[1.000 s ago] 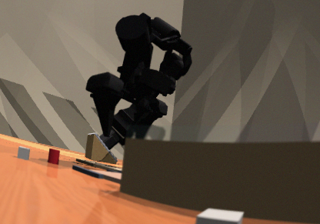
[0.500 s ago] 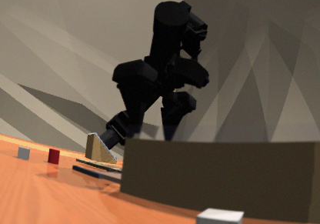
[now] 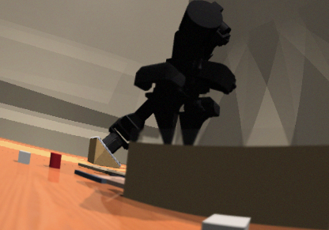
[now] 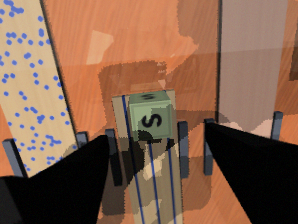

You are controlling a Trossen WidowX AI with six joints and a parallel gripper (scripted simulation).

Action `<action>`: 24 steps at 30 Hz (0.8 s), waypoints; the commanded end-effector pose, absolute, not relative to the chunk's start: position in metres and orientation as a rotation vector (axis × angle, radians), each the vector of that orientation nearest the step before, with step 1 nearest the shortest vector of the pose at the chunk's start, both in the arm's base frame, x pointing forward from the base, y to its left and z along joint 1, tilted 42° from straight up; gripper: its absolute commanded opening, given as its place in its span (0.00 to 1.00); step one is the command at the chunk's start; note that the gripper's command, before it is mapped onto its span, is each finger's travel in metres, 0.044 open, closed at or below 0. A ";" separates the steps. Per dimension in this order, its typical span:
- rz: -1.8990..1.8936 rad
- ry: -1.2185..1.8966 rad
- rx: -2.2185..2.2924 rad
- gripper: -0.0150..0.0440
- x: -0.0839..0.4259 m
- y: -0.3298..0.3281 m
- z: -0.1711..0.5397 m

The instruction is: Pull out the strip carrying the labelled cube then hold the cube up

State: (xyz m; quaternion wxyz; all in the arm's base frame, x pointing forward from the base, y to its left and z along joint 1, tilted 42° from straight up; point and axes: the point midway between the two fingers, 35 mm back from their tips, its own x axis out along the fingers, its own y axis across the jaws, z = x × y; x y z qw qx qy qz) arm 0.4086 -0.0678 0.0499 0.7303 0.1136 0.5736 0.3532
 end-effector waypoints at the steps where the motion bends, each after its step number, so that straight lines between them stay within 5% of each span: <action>1: 0.781 1.271 0.265 0.68 0.409 -0.062 0.042; 24: 0.783 1.270 0.266 0.68 0.411 -0.037 0.014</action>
